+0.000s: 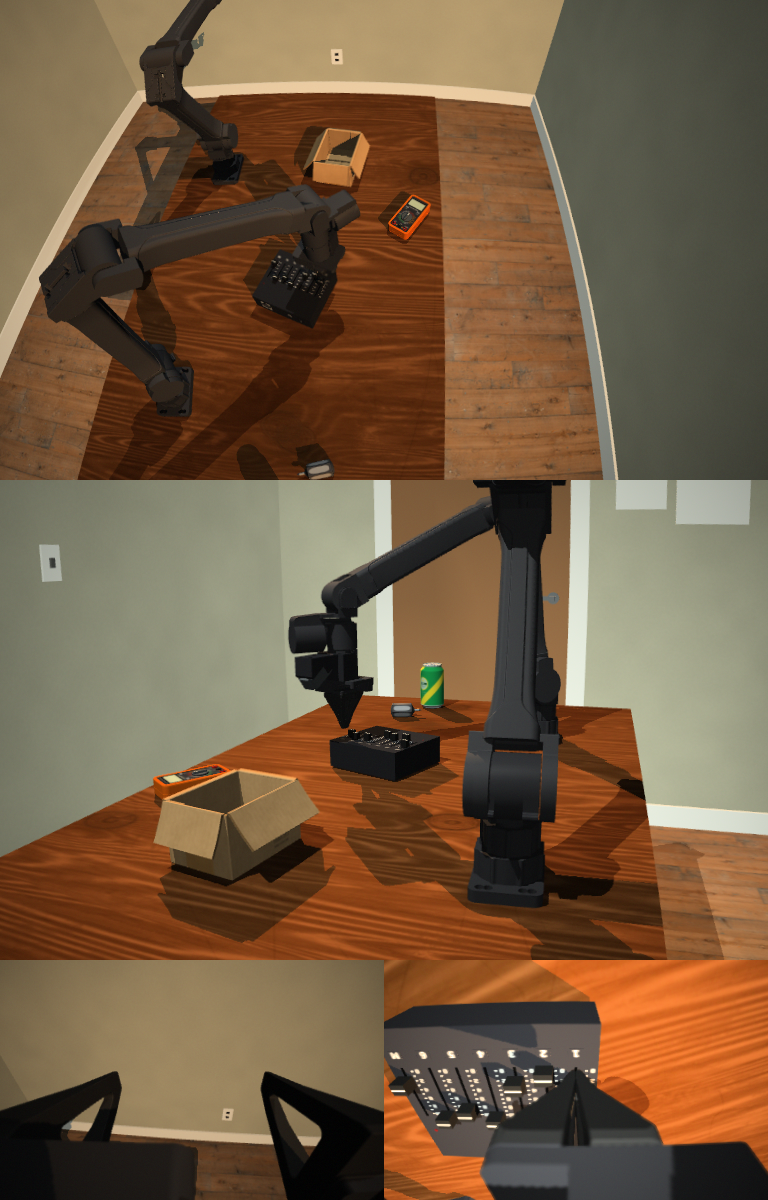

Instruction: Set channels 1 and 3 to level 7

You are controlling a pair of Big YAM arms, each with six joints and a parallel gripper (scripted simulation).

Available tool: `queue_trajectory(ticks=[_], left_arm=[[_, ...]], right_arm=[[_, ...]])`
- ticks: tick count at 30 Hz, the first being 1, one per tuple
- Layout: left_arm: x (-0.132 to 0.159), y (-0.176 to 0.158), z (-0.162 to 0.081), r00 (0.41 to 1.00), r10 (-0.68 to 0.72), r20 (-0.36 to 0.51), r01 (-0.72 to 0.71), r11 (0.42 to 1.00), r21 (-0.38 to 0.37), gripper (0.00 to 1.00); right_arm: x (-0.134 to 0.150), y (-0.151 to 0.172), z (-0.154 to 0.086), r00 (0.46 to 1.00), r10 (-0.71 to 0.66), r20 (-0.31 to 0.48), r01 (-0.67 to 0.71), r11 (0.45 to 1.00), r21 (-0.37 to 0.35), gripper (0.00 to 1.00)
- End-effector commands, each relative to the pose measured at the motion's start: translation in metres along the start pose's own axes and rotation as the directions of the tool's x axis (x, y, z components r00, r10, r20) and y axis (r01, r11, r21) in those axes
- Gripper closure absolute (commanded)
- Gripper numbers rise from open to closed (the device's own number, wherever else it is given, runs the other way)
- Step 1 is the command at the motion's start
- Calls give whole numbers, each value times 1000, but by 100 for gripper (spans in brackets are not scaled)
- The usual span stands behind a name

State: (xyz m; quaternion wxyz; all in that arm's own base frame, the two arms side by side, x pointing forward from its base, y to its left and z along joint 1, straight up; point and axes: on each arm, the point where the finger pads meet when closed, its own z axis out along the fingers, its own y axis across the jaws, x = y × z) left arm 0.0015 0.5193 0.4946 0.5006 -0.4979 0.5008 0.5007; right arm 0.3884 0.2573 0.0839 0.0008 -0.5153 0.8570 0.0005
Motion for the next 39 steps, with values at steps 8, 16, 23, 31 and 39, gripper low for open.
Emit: queue_trajectory(ticks=[8,16,23,31,39], left_arm=[[-4,4,-1,1000,-14,17,14,1000,-10,0],[-4,4,-1,1000,-14,17,14,1000,-10,0],[-4,4,-1,1000,-14,17,14,1000,-10,0],[-4,4,-1,1000,-14,17,14,1000,-10,0],[-4,4,-1,1000,-14,17,14,1000,-10,0]], right_arm=[[-4,-4,2,1000,11,7,-11,1000,6,100],[-4,-4,2,1000,11,7,-11,1000,6,100],[-4,-4,2,1000,11,7,-11,1000,6,100],[-4,-4,2,1000,11,7,-11,1000,6,100],[3,-7,-10,1000,9,27,-10,1000,17,100]])
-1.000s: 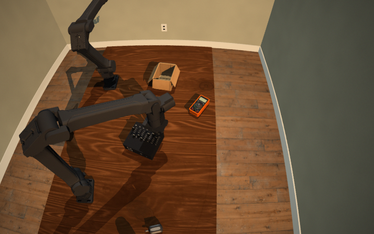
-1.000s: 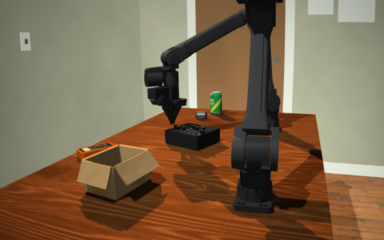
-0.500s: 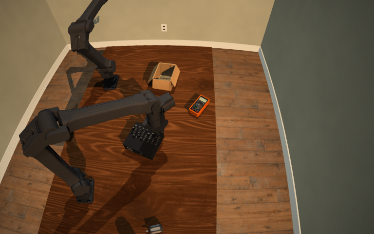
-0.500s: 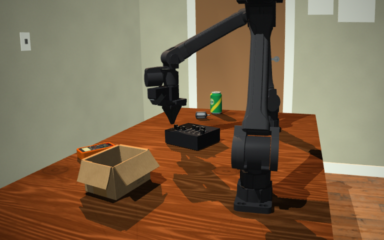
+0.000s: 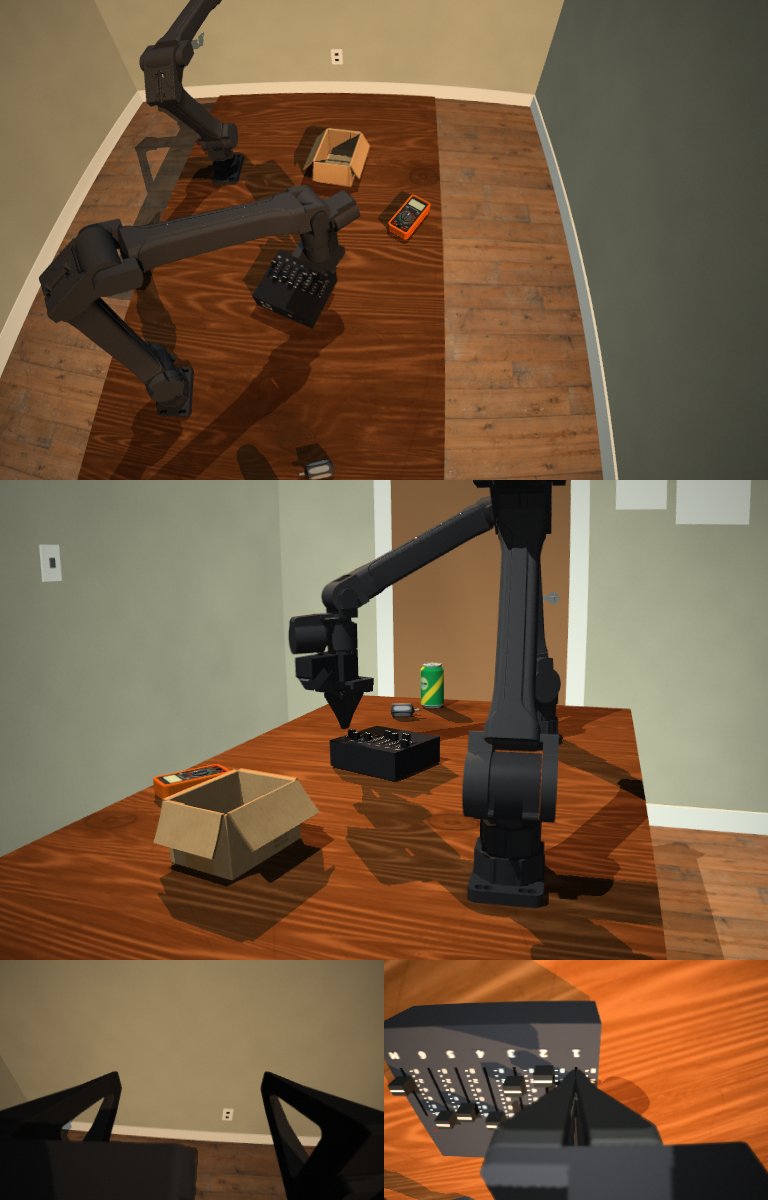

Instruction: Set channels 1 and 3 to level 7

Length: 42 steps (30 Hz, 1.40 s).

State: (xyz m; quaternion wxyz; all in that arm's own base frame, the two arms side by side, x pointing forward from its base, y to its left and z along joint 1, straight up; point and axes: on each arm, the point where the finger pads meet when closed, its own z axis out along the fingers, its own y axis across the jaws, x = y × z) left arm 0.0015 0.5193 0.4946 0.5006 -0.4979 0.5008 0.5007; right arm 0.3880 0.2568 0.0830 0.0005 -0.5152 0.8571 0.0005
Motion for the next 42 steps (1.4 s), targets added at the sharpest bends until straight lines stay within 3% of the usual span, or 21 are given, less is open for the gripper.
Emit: queue_trajectory(ticks=[1,42], left_arm=[[-4,4,-1,1000,-14,17,14,1000,-10,0],[-4,4,-1,1000,-14,17,14,1000,-10,0]], right_arm=[[3,-7,-11,1000,7,29,-7,1000,18,100],[-1,-6,-14,999,-1,38,0,1000,23,100]])
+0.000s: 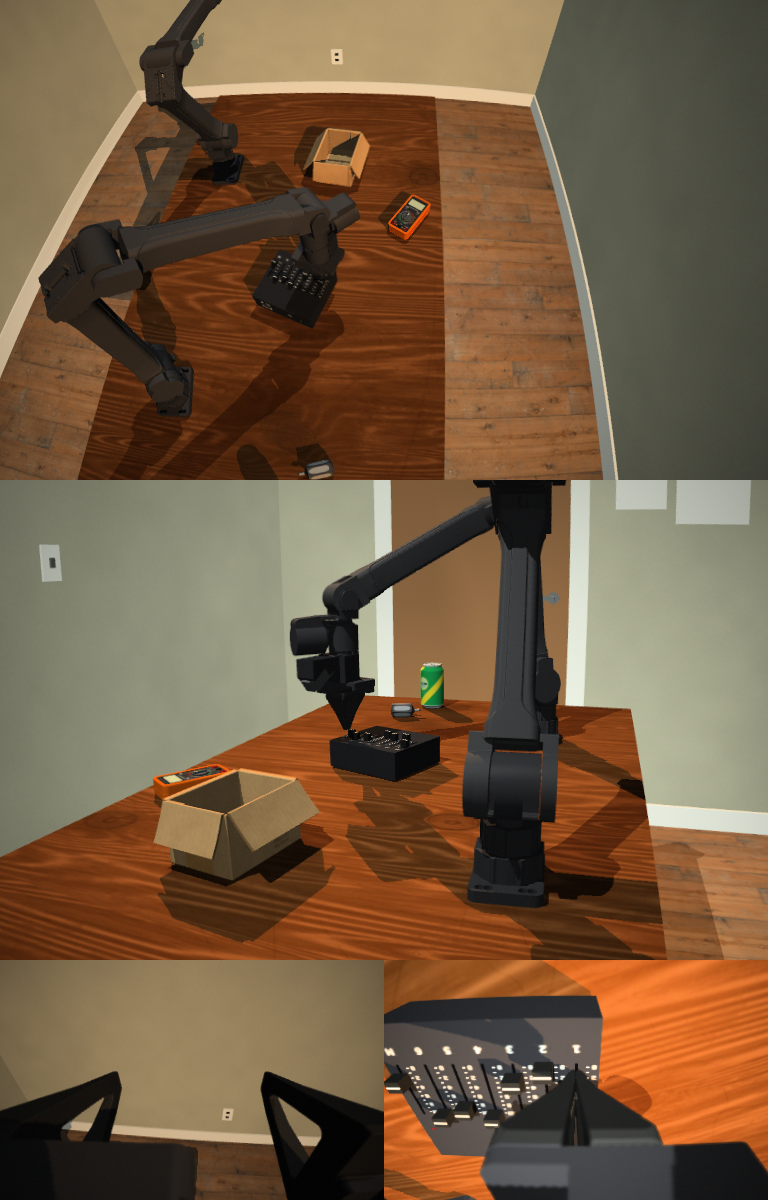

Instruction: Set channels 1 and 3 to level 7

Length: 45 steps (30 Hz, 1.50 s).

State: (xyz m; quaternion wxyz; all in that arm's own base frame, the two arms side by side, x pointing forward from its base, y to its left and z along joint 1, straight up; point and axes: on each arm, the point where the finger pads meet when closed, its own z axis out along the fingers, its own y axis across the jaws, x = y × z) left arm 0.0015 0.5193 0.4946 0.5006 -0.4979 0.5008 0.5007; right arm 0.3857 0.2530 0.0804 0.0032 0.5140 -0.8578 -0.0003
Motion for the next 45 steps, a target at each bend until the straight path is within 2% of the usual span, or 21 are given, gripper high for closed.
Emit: queue_trajectory(ticks=[1,45], left_arm=[[-4,4,-1,1000,-14,17,14,1000,-10,0],[-4,4,-1,1000,-14,17,14,1000,-10,0]], right_arm=[[-5,-6,-17,999,-4,44,3,1000,27,100],[-10,-10,-22,998,-2,55,0,999,33,100]])
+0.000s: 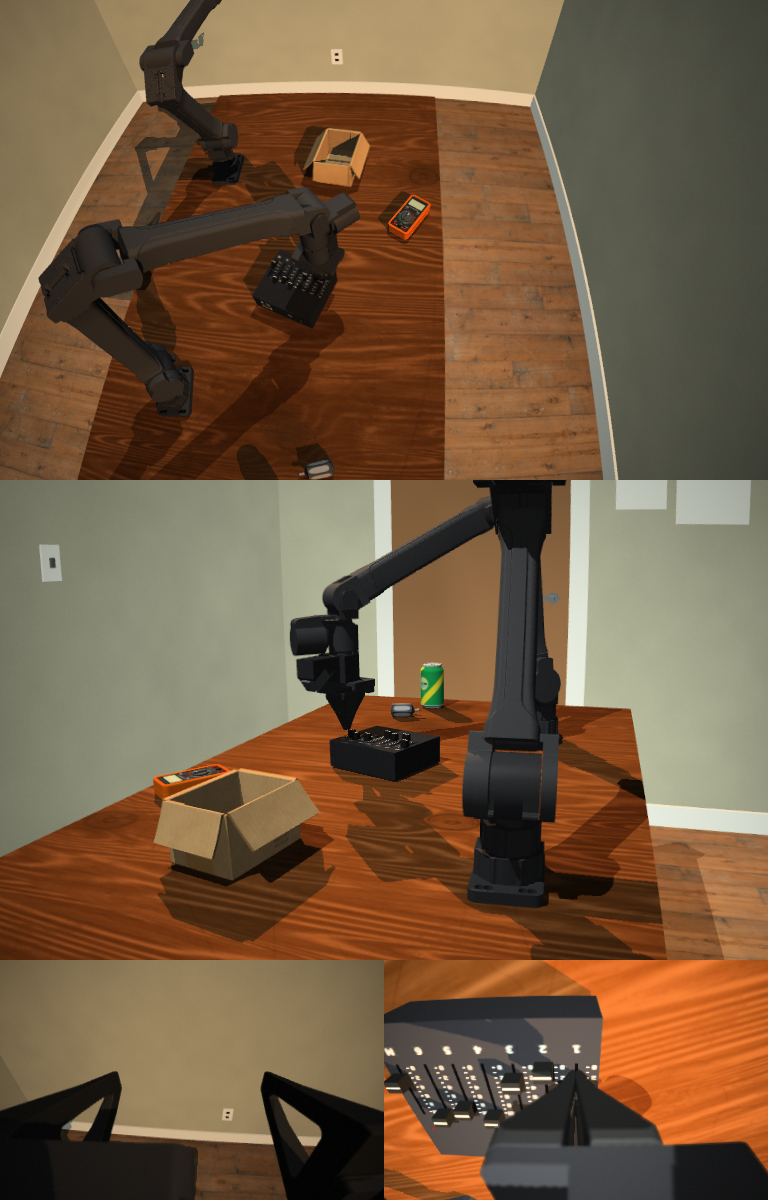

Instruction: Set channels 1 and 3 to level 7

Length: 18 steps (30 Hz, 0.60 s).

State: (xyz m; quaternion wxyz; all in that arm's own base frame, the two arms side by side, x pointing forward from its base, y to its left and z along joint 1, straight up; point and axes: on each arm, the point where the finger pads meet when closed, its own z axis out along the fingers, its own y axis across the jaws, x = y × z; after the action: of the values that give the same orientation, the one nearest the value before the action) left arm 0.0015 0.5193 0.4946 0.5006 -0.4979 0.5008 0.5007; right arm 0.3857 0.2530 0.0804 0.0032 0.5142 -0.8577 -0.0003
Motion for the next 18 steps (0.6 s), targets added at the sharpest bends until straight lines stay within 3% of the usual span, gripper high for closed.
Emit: queue_trajectory(ticks=[1,18], left_arm=[[-4,4,-1,1000,-14,17,14,1000,-10,0],[-4,4,-1,1000,-14,17,14,1000,-10,0]], right_arm=[[-10,-10,-22,998,-2,55,0,999,33,100],[-14,-14,-26,998,0,65,-2,999,38,100]])
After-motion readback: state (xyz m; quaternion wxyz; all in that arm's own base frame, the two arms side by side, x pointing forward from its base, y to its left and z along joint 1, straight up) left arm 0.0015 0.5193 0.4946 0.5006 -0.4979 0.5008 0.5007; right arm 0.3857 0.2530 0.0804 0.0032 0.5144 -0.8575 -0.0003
